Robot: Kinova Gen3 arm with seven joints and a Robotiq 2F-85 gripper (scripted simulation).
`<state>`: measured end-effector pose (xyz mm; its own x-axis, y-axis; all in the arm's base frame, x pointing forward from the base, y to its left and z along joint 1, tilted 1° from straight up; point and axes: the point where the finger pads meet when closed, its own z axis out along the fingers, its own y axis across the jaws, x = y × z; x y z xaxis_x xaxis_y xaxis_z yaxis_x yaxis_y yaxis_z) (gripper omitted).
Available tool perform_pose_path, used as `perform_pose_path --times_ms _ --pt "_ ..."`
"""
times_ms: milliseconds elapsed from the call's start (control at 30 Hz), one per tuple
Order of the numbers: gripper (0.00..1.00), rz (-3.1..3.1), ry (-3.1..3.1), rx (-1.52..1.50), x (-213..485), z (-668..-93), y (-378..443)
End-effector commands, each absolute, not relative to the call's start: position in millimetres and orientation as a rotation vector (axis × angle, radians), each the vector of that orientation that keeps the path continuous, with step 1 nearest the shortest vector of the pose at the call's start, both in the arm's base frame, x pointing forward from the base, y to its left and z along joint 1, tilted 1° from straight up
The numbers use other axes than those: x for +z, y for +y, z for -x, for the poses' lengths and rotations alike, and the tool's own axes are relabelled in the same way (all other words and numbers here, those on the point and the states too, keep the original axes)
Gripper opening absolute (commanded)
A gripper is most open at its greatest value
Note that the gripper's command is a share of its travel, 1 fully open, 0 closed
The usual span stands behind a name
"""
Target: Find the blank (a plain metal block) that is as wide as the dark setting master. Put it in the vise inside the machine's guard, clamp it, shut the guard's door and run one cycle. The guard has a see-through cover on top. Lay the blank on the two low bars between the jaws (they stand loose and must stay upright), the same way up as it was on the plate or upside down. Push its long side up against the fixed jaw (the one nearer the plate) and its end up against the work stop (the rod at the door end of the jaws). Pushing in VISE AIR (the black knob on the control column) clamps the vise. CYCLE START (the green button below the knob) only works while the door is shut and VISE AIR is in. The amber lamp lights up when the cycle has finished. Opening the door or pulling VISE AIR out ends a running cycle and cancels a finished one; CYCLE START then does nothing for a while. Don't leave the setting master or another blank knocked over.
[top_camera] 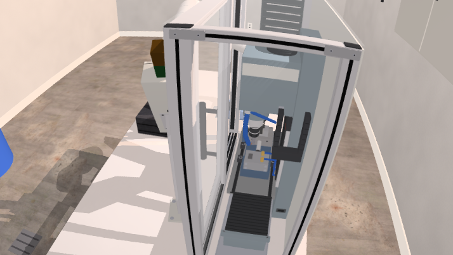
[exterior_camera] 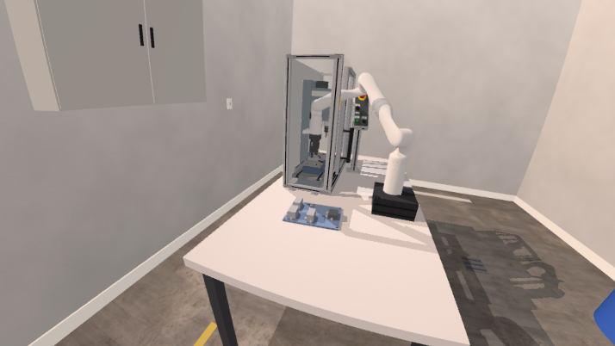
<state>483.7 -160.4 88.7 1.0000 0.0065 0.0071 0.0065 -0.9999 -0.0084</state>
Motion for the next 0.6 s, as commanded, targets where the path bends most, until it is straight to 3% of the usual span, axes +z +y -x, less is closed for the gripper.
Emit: perform_pose_path --times_ms 0,567 --pt "1.0 3.134 -0.01 -0.014 89.5 -484.2 -160.5" --pt "1.0 3.134 -0.01 -0.014 97.5 -484.1 -160.6"
